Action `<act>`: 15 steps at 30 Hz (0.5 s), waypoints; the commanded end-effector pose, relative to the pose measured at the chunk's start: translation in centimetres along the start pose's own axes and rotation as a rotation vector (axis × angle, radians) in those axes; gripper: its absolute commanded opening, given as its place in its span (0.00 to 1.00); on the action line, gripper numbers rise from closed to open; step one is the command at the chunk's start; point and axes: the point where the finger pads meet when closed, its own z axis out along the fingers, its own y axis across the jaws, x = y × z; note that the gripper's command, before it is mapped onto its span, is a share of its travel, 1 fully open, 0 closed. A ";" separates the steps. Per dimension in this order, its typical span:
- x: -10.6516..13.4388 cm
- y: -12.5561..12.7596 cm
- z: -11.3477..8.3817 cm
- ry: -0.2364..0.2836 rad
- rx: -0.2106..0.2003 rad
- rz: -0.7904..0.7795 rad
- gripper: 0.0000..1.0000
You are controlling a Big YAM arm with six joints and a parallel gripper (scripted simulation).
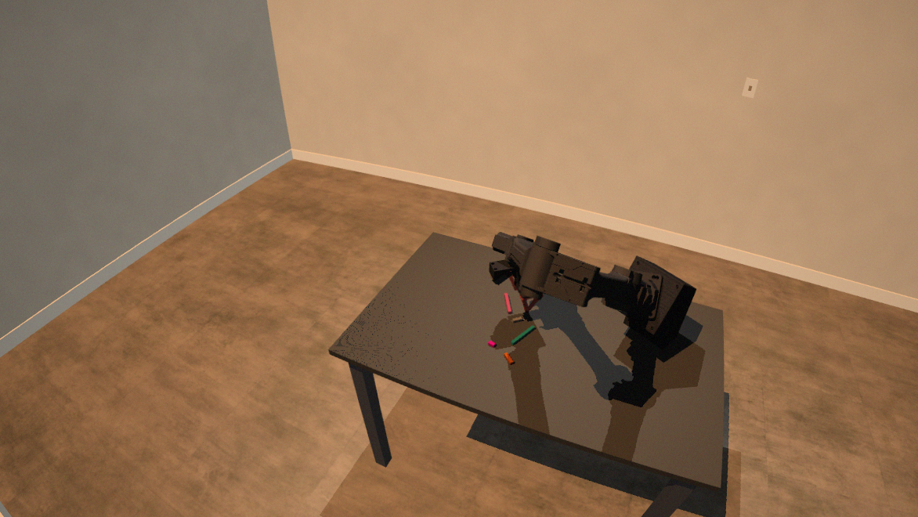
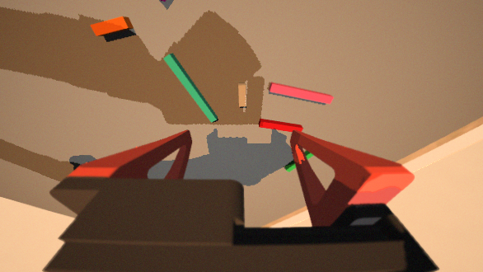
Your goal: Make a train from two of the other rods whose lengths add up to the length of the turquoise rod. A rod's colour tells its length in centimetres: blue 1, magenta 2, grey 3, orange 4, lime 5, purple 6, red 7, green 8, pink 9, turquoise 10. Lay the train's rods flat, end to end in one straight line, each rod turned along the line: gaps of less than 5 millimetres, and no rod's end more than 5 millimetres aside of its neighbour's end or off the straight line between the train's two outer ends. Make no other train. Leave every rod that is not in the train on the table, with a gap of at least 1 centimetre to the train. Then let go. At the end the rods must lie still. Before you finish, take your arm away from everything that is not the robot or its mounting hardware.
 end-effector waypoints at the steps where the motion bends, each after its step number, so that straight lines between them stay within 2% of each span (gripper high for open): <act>1: -1.6 -0.9 -0.9 -0.021 0.022 -0.043 1.00; 12: -1.6 -0.9 -0.9 -0.021 0.022 -0.043 1.00; 15: -1.1 -1.3 -0.7 -0.018 0.021 0.015 1.00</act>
